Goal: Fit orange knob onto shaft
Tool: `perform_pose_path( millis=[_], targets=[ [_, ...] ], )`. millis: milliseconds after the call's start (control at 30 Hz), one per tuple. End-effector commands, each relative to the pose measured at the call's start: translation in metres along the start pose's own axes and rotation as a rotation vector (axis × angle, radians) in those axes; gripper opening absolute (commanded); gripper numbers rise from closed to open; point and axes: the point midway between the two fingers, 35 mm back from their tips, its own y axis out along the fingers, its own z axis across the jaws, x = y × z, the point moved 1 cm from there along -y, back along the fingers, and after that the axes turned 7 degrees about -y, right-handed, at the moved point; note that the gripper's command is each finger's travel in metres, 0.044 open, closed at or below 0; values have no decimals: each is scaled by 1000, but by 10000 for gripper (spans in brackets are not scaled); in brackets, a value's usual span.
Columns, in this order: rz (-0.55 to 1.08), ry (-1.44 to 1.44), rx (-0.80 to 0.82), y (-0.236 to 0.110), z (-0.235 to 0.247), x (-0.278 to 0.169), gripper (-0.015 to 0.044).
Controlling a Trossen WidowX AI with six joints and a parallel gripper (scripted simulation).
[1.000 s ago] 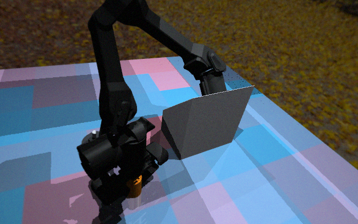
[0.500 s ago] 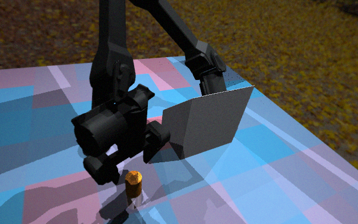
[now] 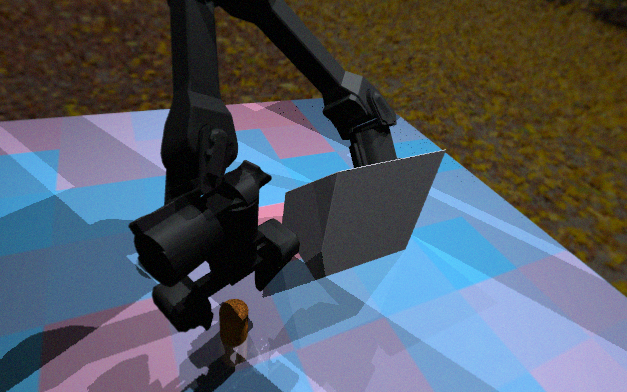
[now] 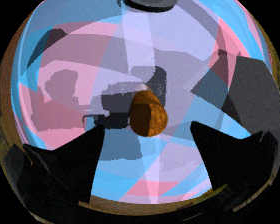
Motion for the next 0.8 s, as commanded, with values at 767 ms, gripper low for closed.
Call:
perform_pose_path(
  millis=[767],
  targets=[
    [-5,-4,1,44,0,1,440]
  ],
)
